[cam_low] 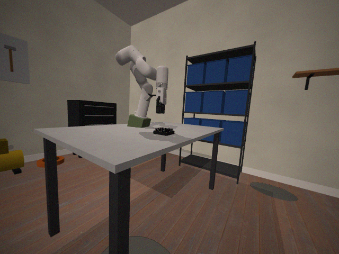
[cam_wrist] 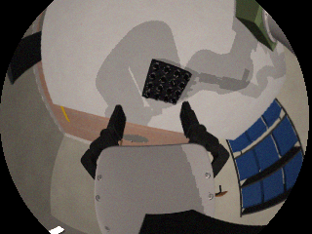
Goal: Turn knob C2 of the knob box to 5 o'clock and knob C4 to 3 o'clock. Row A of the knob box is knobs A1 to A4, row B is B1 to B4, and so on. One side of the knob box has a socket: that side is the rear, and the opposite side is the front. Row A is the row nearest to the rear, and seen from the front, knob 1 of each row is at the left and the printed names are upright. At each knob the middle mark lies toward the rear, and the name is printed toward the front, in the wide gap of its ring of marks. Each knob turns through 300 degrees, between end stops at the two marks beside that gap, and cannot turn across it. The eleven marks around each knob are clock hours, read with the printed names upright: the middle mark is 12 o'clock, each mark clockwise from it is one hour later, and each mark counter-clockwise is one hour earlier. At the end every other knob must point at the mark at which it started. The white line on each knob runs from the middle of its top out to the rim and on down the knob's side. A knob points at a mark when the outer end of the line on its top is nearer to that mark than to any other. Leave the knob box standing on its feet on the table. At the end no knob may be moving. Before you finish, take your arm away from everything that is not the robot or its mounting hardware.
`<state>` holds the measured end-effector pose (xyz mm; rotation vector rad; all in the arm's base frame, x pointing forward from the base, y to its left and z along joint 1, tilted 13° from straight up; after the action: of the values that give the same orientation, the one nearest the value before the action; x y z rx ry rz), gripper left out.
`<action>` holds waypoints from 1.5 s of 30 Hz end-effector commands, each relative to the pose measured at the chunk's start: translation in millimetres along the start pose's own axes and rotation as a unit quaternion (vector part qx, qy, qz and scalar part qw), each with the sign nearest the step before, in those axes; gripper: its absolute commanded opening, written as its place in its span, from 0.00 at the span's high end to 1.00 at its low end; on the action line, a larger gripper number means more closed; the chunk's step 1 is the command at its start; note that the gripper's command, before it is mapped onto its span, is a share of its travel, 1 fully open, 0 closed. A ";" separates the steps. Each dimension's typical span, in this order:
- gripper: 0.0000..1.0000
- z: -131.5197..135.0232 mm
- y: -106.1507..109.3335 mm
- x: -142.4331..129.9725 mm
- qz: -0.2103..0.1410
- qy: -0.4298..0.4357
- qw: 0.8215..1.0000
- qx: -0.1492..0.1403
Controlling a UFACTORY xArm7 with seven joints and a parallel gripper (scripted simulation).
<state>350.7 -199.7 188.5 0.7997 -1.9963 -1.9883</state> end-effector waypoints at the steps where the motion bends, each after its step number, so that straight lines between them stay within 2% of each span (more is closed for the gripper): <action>1: 0.00 1.7 33.3 1.6 -0.001 0.000 1.000 0.000; 9: 0.00 1.7 49.2 1.6 -0.001 0.000 1.000 0.000; 45: 0.00 1.7 49.6 1.6 -0.001 0.000 1.000 0.000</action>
<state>336.8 -201.4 235.0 0.7983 -1.9941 -1.9905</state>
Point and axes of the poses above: the point where the finger pads meet when closed, its own y axis back along the fingers, its own z axis across the jaws, x = y × z, the point moved 6 cm from there along y, back along the fingers, and after that the axes turned 8 degrees about y, right-handed, at the moved point
